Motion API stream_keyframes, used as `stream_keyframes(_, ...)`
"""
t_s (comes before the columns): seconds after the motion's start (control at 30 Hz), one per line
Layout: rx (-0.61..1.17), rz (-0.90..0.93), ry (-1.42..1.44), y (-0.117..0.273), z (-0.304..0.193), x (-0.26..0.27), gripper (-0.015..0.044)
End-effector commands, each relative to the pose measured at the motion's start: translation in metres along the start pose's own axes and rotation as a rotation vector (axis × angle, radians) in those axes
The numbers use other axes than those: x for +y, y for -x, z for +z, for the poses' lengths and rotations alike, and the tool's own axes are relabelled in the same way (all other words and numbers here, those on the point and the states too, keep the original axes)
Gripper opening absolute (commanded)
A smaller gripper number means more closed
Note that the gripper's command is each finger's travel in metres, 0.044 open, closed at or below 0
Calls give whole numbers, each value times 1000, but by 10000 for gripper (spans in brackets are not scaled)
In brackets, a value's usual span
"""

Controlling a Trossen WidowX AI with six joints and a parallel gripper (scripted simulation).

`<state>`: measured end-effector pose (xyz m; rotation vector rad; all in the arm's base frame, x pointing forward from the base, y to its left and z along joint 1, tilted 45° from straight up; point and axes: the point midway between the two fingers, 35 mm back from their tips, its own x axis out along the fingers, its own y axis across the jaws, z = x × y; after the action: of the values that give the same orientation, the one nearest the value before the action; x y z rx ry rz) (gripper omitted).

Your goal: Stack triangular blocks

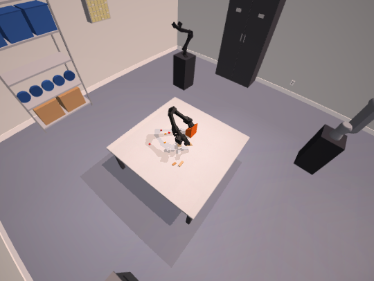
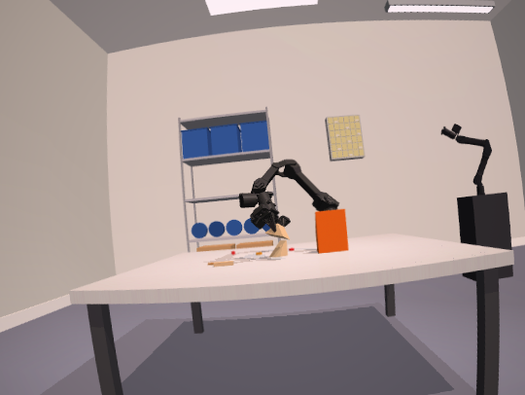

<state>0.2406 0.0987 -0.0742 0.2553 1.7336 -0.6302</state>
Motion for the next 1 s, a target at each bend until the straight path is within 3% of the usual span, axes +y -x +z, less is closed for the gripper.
stream_keyframes(0.0,-18,-17,142,0,0,2,0)
stream_keyframes(0.97,-34,-188,1126,-4,-4,3,0)
